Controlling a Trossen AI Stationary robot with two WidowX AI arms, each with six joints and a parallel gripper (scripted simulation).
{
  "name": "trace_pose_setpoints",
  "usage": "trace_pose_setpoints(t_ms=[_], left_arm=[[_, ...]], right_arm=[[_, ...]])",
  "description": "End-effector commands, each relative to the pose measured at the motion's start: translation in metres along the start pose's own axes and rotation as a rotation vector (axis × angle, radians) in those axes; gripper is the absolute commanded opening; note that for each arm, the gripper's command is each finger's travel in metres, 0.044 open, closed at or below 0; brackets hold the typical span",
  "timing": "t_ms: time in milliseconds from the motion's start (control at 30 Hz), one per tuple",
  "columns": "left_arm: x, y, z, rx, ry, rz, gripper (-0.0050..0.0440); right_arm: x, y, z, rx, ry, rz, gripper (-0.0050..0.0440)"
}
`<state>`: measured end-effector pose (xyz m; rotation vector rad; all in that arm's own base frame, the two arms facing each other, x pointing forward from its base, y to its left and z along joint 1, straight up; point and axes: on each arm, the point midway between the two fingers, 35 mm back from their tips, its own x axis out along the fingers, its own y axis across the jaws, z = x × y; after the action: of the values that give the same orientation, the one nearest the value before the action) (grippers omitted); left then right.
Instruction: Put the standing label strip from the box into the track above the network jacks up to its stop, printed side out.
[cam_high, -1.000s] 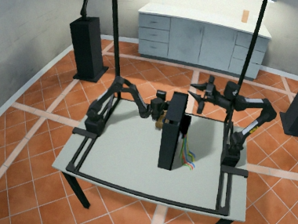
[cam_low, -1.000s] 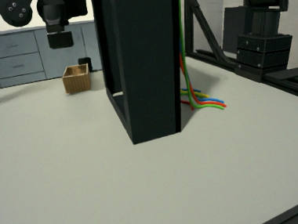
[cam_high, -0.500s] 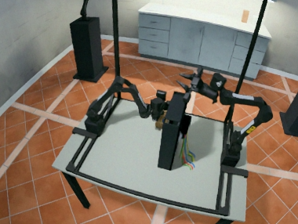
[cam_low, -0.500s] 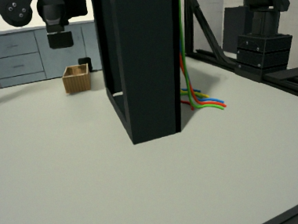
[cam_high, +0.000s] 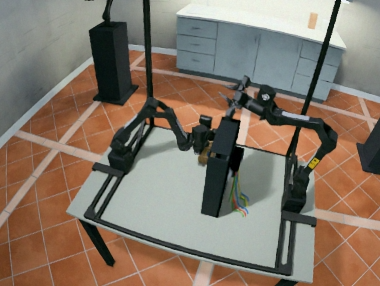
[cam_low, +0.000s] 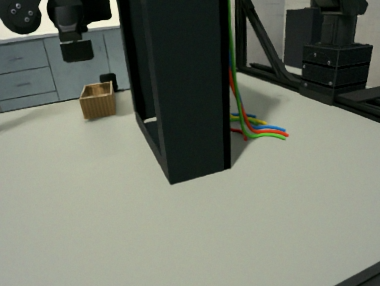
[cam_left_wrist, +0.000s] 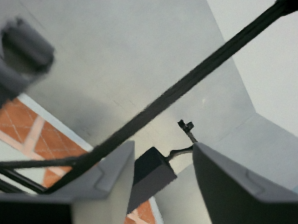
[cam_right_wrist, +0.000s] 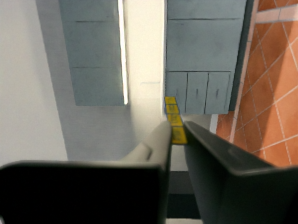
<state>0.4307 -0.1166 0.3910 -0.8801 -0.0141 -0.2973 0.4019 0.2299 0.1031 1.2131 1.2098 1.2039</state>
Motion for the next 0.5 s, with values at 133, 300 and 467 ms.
trace_pose_setpoints(t_ms=[133,300,467], left_arm=[[0.029,-0.02,-0.048,-0.131,-0.024,-0.021,0.016],[0.042,-0.005,-0.084,-0.188,-0.027,0.019,0.016],[0.053,0.014,-0.128,-0.265,-0.04,0.065,0.016]], right_arm=[[0.0,0.011,0.001,-0.03,0.002,0.006,-0.005],[0.0,0.011,0.001,-0.03,0.002,0.006,-0.005],[0.0,0.011,0.001,-0.03,0.002,0.006,-0.005]])
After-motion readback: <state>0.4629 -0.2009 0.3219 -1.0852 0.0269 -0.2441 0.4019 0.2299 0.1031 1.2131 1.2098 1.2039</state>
